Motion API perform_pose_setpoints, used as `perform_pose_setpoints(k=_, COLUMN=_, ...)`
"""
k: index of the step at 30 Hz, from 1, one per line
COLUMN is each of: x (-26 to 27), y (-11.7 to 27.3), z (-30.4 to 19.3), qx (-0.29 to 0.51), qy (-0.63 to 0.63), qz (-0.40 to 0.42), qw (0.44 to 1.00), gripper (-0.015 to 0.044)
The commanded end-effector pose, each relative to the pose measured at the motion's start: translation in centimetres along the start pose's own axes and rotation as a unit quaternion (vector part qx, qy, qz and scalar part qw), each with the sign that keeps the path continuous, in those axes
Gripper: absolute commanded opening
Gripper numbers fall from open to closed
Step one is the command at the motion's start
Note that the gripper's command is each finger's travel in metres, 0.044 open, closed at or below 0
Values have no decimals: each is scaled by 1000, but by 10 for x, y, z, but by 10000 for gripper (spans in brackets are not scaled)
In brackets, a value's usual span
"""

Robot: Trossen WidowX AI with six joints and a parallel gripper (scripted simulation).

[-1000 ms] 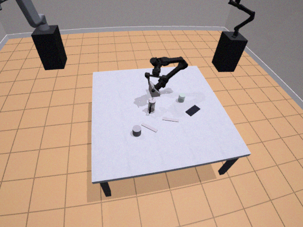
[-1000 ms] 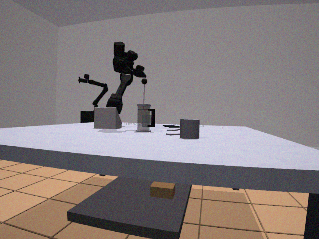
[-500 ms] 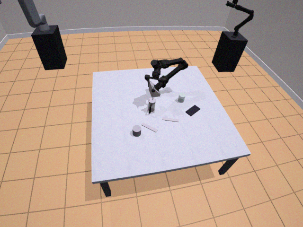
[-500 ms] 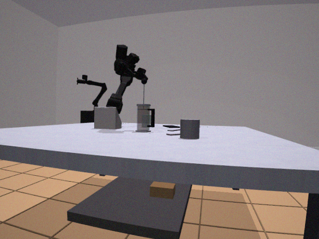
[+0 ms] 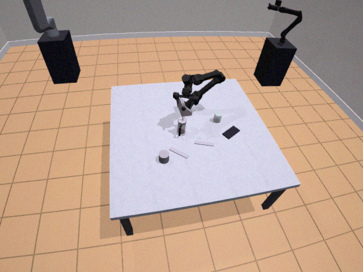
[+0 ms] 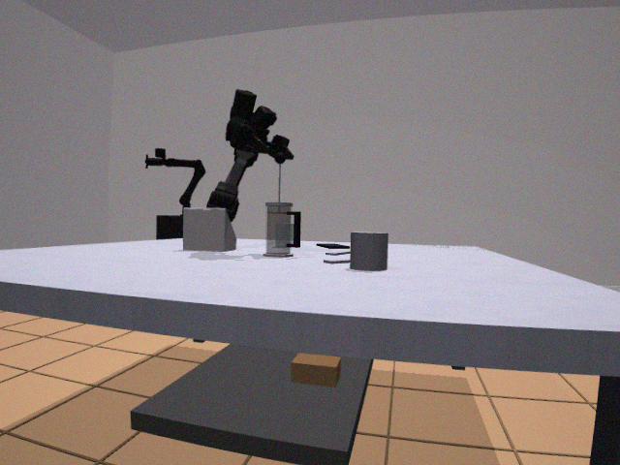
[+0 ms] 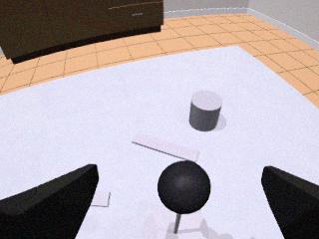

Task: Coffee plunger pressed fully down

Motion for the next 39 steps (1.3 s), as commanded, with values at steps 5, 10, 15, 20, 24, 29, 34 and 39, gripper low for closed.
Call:
perform_pose_setpoints(k=5, x=-1, y=-6, z=-3, qx=5, qy=-7, qz=0, qw=1000, gripper=309)
perform_pose_setpoints(k=10, x=-1, y=-6, z=-3, qx=5, qy=-7, qz=0, qw=1000, gripper=177)
perform_pose_setpoints(k=15, x=-1, y=-6, z=-3, qx=5, qy=-7, qz=0, qw=1000, gripper=116)
perform_pose_setpoints(k=20, x=-1, y=-6, z=-3, qx=5, qy=-7, qz=0, qw=1000, gripper=116)
perform_pose_setpoints(k=24, x=-1, y=-6, z=-3, qx=5, qy=-7, qz=0, qw=1000, gripper=116)
perform_pose_setpoints(k=29, x=-1, y=-10, z=-8, qx=5, qy=-7, qz=0, qw=1000, gripper=116)
perform_pose_setpoints(k=34, x=0, y=-15, z=-14, qx=5, qy=-7, qz=0, qw=1000, gripper=116)
perform_pose_setpoints(k=39, x=1, y=-20, z=-20, qx=6, qy=-7, qz=0, qw=1000, gripper=116)
Point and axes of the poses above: the point midway between the two fingers, 35 mm back from their tips, its own y axis back along the fingers, its own x axis across the jaws, z = x × y, the point moved 7 cm from there along y, back along the fingers, and after that the axes turned 14 degrees about y, right-handed, at the moved point
